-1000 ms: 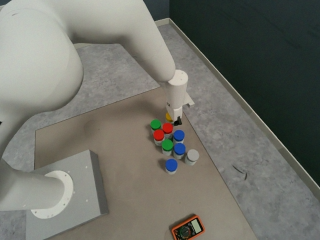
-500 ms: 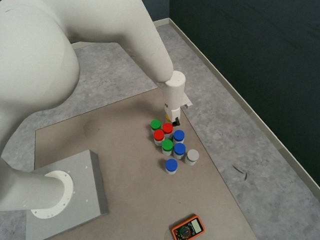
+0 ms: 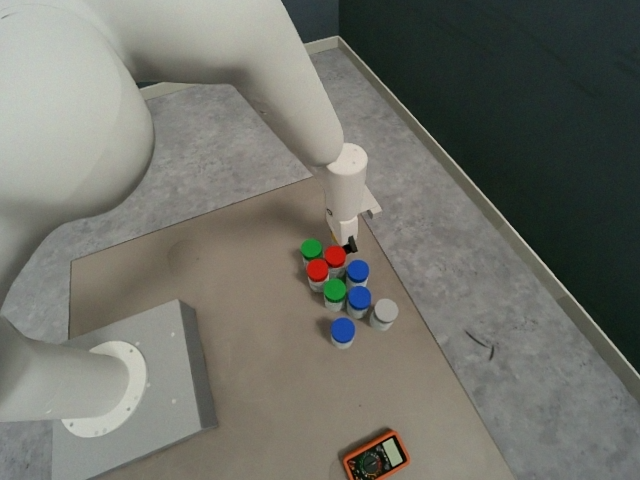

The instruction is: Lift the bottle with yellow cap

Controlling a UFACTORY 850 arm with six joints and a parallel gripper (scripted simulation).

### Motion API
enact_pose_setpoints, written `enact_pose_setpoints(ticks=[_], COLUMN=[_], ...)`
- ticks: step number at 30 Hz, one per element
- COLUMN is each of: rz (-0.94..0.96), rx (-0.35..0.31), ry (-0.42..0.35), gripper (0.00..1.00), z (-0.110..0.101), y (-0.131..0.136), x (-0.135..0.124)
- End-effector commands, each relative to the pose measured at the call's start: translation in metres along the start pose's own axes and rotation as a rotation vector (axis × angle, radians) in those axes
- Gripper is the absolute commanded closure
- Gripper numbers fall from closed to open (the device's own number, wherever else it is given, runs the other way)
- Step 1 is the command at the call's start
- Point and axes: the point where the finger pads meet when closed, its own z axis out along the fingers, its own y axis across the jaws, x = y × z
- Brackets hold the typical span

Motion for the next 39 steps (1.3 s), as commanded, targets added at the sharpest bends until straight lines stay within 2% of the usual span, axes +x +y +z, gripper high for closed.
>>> enact_pose_setpoints(ticks=[1,12,36,37,39], rz=[0.0,0.0,0.0,0.0,0.0], rx=[0.001,0.001,0.001,0.001,0.001], ry=[0.003,0.003,0.002,0.002,0.002], gripper=[0.21,0.21,0.21,1.0,1.0], z=[-0.001,-0.026,-0.034,-0.034,-0.034], y=[0.0,0.0,0.0,0.0,0.0], x=[0.001,0.001,0.0,0.0,0.0])
